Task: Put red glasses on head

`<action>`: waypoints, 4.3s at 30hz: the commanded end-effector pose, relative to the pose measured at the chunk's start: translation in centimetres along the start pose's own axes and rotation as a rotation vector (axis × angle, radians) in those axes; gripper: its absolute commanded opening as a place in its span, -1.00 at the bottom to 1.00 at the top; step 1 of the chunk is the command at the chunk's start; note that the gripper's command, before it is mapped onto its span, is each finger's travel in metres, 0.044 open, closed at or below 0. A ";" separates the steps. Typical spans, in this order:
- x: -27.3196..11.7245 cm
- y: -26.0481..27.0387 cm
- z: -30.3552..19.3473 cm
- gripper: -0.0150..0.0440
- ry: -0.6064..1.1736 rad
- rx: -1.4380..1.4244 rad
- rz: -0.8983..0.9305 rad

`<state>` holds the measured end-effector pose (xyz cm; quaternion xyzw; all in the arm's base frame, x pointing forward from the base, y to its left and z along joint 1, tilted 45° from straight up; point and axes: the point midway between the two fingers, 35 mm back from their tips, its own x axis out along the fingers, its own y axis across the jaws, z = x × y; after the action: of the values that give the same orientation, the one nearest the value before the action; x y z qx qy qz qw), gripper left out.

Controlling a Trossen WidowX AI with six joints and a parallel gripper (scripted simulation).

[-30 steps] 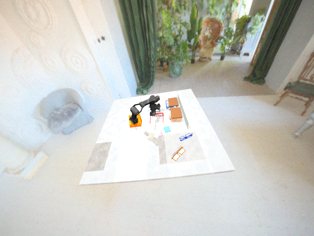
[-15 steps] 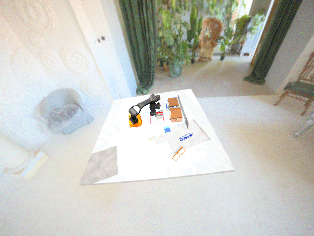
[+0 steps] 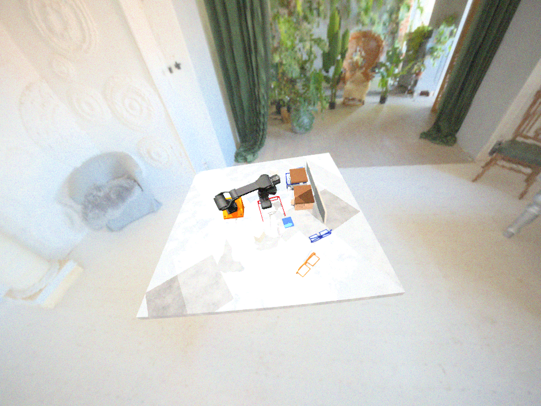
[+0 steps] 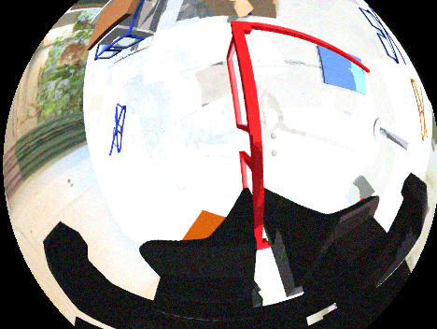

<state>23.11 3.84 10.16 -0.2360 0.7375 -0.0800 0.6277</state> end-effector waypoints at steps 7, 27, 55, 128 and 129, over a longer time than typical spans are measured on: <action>-0.7 -2.7 -2.0 -0.49 -0.052 -0.157 0.149; -2.5 -6.6 -6.5 -0.49 -0.335 -0.482 0.293; -5.6 -8.4 -12.5 -0.49 -0.784 -0.934 -0.035; -8.4 -7.0 -15.7 -0.49 -0.724 -1.493 -0.764; -8.2 -7.1 -15.6 -0.49 -0.734 -1.487 -0.738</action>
<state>10.44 -0.97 23.80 -0.8342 0.2208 0.2817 0.4196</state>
